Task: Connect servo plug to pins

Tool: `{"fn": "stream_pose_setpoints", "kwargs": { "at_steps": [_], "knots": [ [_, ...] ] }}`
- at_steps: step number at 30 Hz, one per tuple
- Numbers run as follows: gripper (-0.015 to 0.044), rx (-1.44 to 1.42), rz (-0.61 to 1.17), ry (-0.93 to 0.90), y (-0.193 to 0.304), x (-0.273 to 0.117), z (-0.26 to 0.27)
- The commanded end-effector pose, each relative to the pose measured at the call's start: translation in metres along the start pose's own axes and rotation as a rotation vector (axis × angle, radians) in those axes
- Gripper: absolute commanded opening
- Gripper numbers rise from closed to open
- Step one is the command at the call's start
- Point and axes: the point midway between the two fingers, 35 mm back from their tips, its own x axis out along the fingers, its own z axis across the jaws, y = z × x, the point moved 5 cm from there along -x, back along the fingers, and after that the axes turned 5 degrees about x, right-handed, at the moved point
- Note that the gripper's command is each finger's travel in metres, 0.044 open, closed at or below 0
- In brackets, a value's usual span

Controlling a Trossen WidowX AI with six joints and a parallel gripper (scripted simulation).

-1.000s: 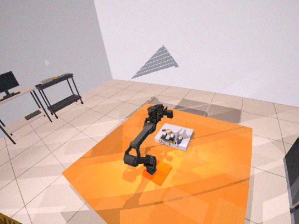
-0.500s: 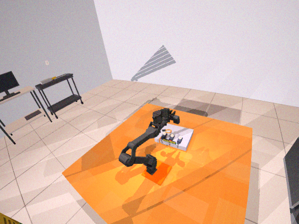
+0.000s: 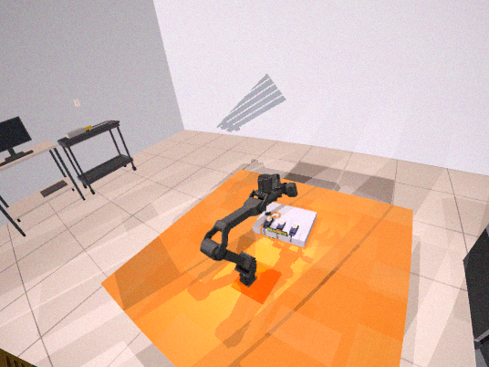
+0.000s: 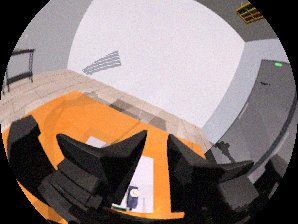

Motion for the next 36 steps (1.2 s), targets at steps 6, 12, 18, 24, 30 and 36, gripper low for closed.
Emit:
{"fn": "stream_pose_setpoints", "kwargs": {
  "at_steps": [6, 12, 18, 24, 30, 36],
  "knots": [
    [0.0115, -0.214, 0.146, -0.096, 0.001, 0.027, 0.015],
    [0.0115, -0.365, 0.243, -0.178, 0.006, 0.044, 0.027],
    [0.0115, -0.516, 0.33, -0.274, 0.012, 0.059, 0.04],
    [0.0115, -0.666, 0.406, -0.384, 0.019, 0.073, 0.054],
    [0.0115, -0.814, 0.472, -0.507, 0.028, 0.085, 0.069],
    [0.0115, -0.958, 0.525, -0.642, 0.037, 0.096, 0.084]
  ]
}}
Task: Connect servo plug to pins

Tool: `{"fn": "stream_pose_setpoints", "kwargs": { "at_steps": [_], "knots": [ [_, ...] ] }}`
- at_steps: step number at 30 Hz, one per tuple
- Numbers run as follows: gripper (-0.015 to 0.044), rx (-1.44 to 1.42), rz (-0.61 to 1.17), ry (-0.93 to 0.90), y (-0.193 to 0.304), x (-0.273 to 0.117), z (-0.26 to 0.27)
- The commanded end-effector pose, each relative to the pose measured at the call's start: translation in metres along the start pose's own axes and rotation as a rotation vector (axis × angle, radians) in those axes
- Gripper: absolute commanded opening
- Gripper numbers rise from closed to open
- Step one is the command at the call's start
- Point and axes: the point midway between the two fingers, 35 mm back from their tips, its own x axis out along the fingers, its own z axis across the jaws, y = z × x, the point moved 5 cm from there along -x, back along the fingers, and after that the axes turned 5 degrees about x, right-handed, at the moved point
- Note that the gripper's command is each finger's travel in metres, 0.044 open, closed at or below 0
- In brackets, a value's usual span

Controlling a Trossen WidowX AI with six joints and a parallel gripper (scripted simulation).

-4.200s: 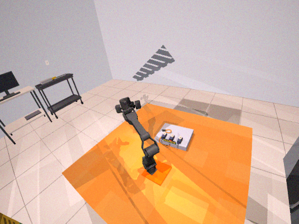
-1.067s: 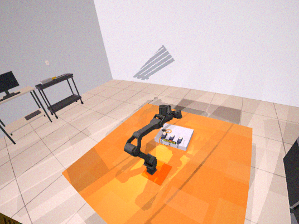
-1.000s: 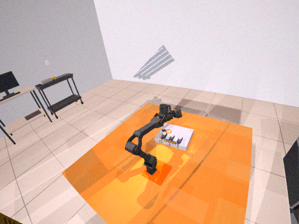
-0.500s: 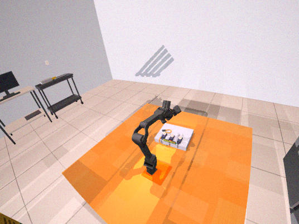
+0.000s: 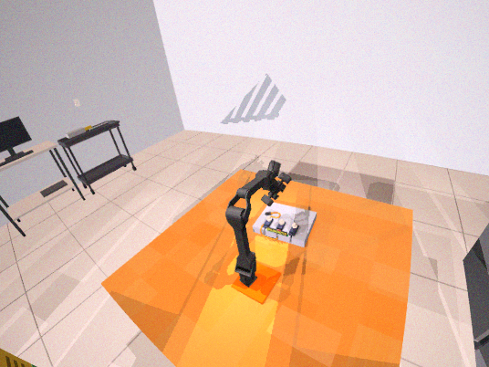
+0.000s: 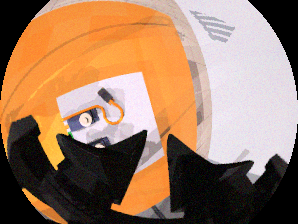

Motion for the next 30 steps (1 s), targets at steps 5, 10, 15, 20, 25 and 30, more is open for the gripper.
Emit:
{"fn": "stream_pose_setpoints", "kwargs": {
  "at_steps": [5, 10, 15, 20, 25, 30],
  "knots": [
    [0.0115, -0.208, 0.035, -0.147, -0.013, 0.02, 0.008],
    [0.0115, -0.344, 0.051, -0.25, -0.02, 0.033, 0.016],
    [0.0115, -0.48, 0.057, -0.355, -0.026, 0.045, 0.026],
    [0.0115, -0.614, 0.053, -0.464, -0.032, 0.057, 0.036],
    [0.0115, -0.746, 0.039, -0.574, -0.038, 0.068, 0.047],
    [0.0115, -0.858, 0.019, -0.671, -0.042, 0.076, 0.057]
  ]
}}
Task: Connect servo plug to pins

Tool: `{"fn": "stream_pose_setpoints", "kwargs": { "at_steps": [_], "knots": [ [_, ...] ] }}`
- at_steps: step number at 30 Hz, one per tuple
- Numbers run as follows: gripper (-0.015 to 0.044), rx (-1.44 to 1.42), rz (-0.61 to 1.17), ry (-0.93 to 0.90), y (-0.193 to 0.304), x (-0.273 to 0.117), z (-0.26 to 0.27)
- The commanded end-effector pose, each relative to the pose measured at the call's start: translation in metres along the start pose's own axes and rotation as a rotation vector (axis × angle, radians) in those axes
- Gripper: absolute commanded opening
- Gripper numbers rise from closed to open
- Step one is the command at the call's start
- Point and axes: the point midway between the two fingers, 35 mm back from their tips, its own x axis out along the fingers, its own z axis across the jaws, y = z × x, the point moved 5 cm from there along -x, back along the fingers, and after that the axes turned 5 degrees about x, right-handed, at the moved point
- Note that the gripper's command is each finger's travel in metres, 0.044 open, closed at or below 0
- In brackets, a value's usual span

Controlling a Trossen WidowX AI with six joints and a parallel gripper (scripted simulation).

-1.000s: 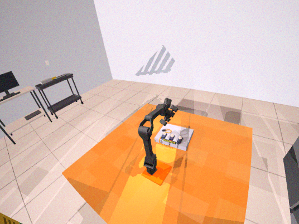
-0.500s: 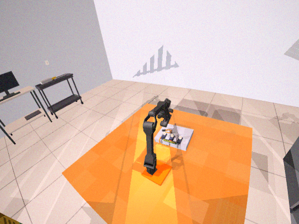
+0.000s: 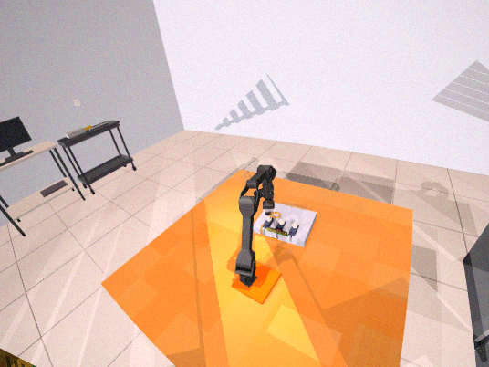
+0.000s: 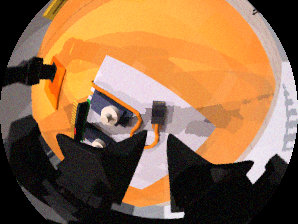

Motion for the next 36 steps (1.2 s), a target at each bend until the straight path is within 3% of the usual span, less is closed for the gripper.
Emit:
{"fn": "stream_pose_setpoints", "kwargs": {
  "at_steps": [1, 27, 30, 36],
  "knots": [
    [0.0115, -0.063, -0.014, -0.036, -0.005, 0.004, -0.002],
    [0.0115, -0.063, -0.015, -0.036, -0.005, 0.044, 0.0],
    [0.0036, -0.063, -0.015, -0.036, -0.005, 0.044, 0.0],
    [0.0, -0.063, -0.015, -0.036, -0.005, 0.043, -0.001]
  ]
}}
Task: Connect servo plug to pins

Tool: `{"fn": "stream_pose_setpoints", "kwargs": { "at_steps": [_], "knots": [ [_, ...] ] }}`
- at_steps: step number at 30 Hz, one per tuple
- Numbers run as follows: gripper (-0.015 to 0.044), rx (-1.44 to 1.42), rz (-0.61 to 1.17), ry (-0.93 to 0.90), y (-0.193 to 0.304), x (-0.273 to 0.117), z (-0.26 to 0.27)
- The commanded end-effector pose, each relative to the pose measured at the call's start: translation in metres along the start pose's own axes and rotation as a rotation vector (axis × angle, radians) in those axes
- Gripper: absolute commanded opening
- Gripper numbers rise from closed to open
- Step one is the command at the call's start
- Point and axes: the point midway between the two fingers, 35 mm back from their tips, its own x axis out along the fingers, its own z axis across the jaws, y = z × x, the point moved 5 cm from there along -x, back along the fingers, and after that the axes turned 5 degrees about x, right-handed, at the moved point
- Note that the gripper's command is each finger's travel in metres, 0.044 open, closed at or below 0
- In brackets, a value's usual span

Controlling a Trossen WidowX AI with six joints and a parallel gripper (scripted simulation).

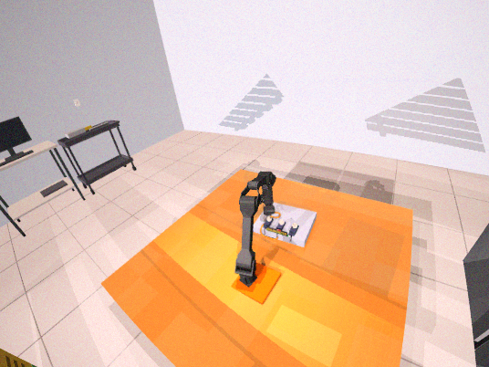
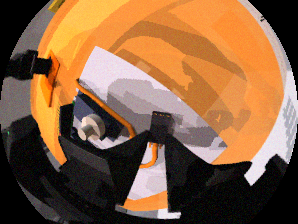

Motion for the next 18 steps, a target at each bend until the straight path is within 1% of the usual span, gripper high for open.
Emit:
{"fn": "stream_pose_setpoints", "kwargs": {
  "at_steps": [1, 15, 18],
  "knots": [
    [0.0, -0.002, -0.005, -0.001, -0.001, -0.001, 0.0],
    [0.0, -0.002, -0.005, -0.001, 0.0, -0.052, 0.0],
    [0.0, 0.003, -0.005, -0.001, 0.0, -0.057, 0.001]
  ]
}}
